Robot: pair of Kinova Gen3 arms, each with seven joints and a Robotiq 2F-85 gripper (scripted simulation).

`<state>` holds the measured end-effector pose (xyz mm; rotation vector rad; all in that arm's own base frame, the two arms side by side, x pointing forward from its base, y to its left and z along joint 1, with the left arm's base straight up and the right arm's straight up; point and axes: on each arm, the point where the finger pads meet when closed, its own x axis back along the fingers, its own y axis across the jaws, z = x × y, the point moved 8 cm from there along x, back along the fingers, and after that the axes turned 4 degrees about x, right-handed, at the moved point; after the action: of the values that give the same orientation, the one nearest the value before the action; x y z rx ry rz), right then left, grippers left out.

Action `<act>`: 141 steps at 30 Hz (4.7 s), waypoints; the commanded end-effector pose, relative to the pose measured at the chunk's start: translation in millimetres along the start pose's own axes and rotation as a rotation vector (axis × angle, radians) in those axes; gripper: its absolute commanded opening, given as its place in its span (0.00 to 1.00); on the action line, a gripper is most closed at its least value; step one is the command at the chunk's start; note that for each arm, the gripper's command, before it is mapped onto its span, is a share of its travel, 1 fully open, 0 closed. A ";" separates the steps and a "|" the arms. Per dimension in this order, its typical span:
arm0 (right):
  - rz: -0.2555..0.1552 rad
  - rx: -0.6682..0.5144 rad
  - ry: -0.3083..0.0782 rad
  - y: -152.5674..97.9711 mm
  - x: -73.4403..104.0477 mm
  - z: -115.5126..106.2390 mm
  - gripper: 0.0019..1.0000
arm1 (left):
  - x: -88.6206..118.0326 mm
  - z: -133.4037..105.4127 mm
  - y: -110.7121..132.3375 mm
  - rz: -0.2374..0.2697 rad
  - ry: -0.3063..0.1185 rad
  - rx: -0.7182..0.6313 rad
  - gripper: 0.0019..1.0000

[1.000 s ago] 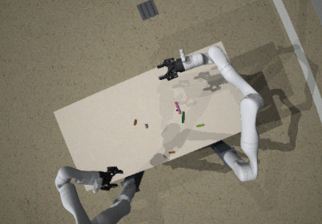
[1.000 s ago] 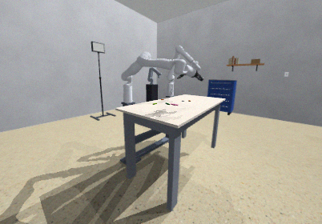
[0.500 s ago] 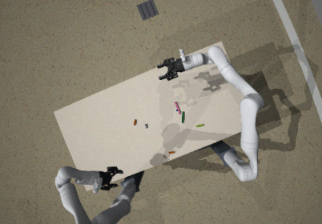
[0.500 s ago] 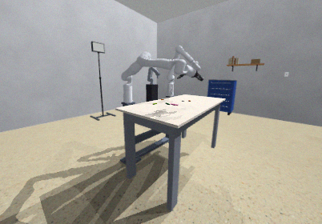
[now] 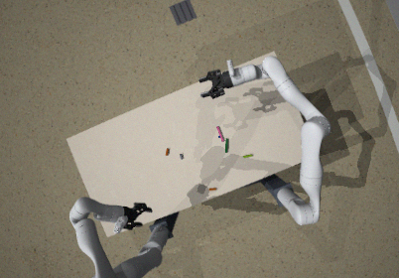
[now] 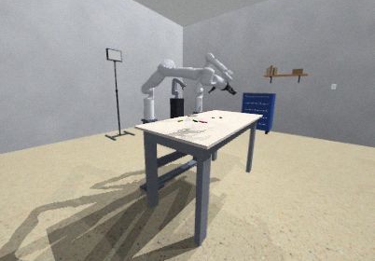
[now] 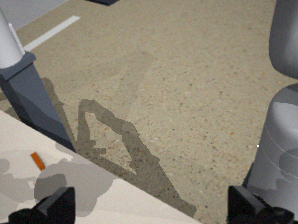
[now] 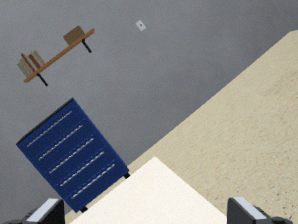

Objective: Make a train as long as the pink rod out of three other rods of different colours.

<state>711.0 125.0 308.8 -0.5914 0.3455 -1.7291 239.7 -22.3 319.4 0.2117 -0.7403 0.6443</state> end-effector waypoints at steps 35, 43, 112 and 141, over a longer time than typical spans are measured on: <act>-0.465 0.541 -0.471 15.2 326.8 -123.7 1.00 | -47.8 -89.2 -277.5 -0.769 -0.150 -1.456 1.00; -0.519 0.611 -0.613 -8.1 401.4 -164.0 1.00 | -86.9 -79.6 -343.7 -0.882 -0.139 -1.748 1.00; -0.432 0.684 -1.243 -275.2 652.1 -388.8 1.00 | -273.0 12.2 -519.9 -1.170 -0.075 -2.680 1.00; -0.321 0.655 -1.342 -381.9 666.8 -448.5 1.00 | -273.0 12.2 -519.9 -1.170 -0.075 -2.680 1.00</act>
<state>59.9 -467.0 272.1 -1.1638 -1.2489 -1.2672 399.3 -565.0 161.0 -1.6937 -0.7970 -1.6997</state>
